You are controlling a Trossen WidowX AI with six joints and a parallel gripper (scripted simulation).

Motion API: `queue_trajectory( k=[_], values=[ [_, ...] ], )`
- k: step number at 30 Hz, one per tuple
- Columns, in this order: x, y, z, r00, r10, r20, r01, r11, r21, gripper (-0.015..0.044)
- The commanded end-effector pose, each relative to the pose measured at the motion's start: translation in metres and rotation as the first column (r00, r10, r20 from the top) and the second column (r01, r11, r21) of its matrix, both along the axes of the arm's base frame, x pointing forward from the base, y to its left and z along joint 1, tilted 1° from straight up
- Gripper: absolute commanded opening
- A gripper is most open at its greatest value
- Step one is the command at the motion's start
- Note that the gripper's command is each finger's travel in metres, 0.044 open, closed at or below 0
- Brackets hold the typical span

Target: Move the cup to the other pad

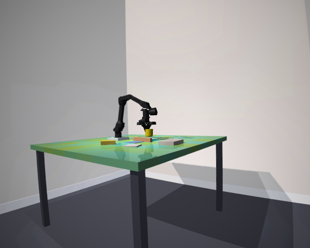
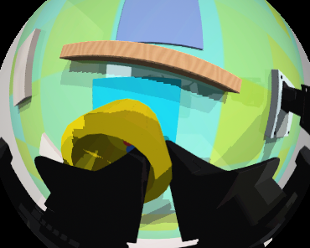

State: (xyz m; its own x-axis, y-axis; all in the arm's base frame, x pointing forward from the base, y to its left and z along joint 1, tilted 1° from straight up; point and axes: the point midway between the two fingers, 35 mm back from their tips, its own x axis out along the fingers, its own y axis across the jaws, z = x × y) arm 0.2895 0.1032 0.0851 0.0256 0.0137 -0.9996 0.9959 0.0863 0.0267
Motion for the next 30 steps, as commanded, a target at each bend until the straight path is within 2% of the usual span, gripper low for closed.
queue_trajectory(
  k=[1, 17, 30],
  values=[
    [0.000, 0.001, -0.005, 1.000, -0.004, -0.001, 0.004, 1.000, 0.004, 0.0000],
    [0.000, 0.003, -0.028, 1.000, -0.004, -0.001, 0.004, 1.000, 0.004, 0.0000],
    [0.000, 0.002, -0.025, 1.000, 0.000, -0.001, 0.000, 1.000, 0.000, 0.0000]
  ],
)
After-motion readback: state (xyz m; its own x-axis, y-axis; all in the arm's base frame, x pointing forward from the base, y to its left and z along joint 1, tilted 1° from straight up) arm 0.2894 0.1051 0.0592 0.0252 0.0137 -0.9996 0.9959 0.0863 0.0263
